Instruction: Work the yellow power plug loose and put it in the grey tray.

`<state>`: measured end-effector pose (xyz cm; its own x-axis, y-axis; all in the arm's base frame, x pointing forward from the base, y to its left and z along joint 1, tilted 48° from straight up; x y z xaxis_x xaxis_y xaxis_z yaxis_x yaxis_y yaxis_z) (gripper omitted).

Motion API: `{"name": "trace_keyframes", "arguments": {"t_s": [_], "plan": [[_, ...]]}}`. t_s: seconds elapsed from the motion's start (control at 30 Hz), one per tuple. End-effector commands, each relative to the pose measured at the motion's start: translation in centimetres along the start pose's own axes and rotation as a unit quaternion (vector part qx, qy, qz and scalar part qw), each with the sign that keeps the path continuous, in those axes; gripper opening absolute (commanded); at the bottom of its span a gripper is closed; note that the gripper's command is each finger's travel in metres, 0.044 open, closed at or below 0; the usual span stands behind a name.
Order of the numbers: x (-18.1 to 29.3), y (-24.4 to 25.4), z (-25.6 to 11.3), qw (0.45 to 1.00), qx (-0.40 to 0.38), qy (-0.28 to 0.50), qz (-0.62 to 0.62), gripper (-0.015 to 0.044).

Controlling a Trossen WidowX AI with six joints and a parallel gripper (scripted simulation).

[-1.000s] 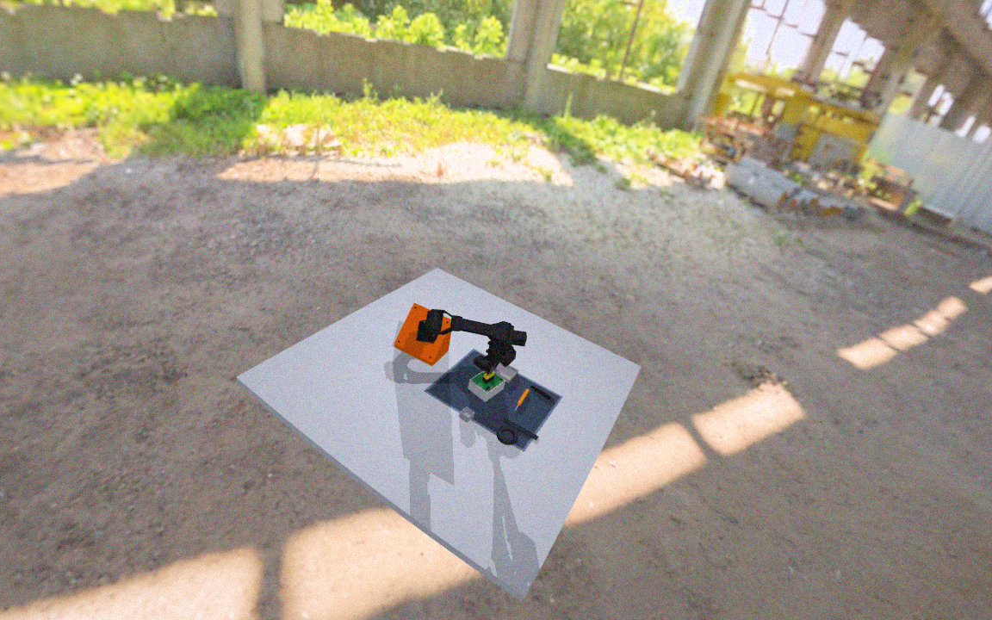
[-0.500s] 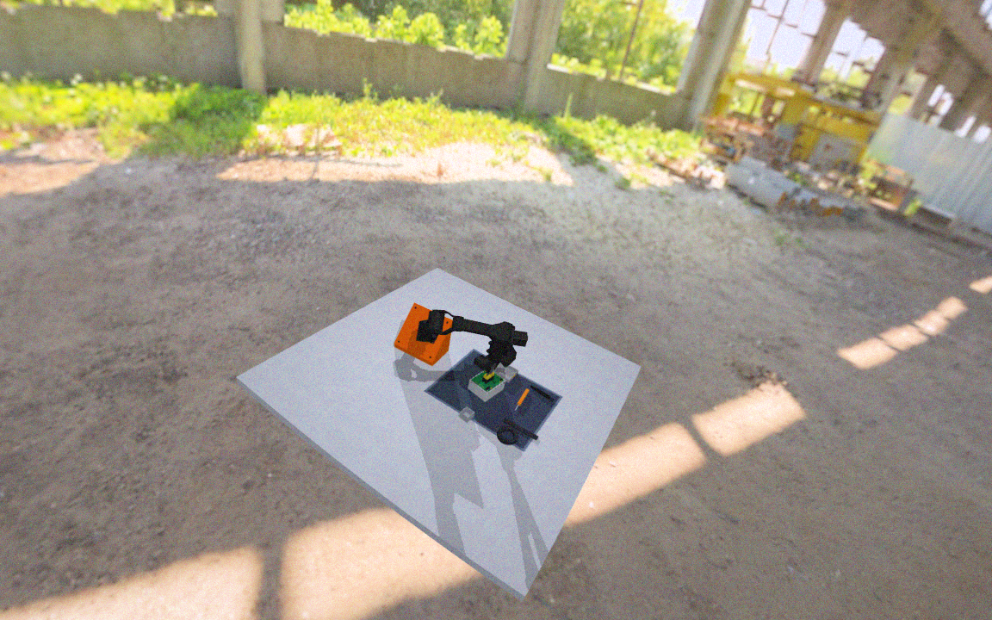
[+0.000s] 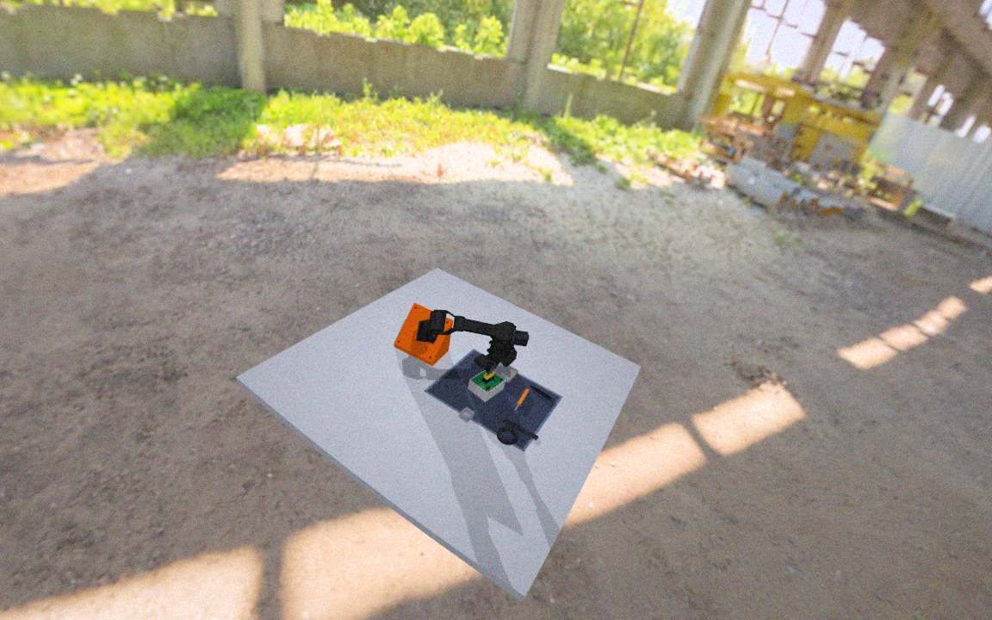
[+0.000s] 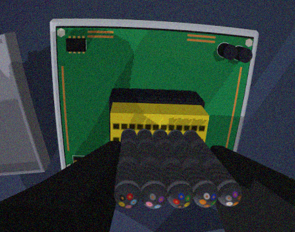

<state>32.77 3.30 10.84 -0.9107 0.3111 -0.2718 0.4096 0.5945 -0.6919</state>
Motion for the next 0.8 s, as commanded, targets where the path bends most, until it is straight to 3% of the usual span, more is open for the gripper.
{"name": "trace_keyframes", "arguments": {"t_s": [0.0,0.4,0.77], "plan": [[0.4,0.0,-2.5,1.0,-0.01,-0.016,-0.014,0.0],[0.6,1.3,-1.5,0.999,0.034,-0.022,-0.013,0.0],[0.1,-1.9,-1.7,0.997,-0.078,-0.008,-0.015,0.0]]}}
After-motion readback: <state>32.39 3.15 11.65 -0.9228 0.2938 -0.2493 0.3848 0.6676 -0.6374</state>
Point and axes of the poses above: the point midway between the two fingers, 35 mm back from their tips, its own z axis out along the fingers, its own y axis across the jaws, x = y × z, the point moved 6 cm from there along -z, back along the fingers, and after that the axes turned 6 degrees about z, right-handed, at the moved point
